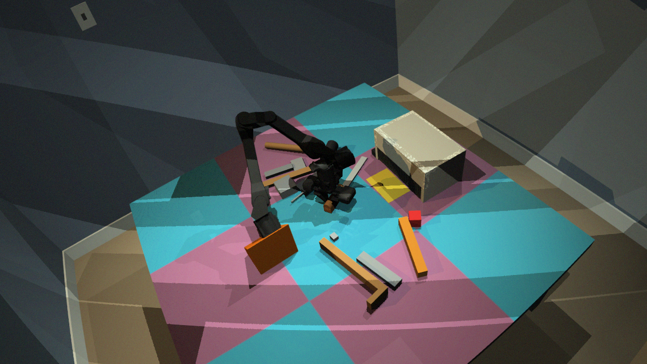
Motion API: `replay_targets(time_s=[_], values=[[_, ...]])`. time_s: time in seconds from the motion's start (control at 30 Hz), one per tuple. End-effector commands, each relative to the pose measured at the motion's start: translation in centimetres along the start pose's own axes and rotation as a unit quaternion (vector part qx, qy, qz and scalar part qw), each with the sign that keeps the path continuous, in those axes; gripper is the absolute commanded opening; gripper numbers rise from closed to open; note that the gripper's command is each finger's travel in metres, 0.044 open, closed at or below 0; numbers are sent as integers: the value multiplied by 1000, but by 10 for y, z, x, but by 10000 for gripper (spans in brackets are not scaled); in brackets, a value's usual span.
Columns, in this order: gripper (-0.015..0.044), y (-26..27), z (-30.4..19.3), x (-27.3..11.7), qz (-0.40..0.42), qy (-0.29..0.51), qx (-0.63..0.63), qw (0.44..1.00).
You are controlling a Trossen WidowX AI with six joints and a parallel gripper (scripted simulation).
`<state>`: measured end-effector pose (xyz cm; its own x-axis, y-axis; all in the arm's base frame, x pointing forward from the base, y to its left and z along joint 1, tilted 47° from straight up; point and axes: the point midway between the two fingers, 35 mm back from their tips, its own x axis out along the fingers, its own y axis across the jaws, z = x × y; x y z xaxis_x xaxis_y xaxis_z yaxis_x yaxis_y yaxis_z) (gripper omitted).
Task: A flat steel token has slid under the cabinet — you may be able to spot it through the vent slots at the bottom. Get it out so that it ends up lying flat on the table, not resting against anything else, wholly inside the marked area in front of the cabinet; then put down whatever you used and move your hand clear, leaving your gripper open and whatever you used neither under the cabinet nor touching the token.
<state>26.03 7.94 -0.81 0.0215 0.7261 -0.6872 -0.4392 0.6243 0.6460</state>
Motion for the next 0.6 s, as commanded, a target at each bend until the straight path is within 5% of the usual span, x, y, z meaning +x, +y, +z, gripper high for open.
replay_targets(time_s=[0.0, 0.57], values=[[0, -6, -1, -2, -2, -2, 2, 1000], [0, -23, -8, -2, -2, -2, 1, 1000]])
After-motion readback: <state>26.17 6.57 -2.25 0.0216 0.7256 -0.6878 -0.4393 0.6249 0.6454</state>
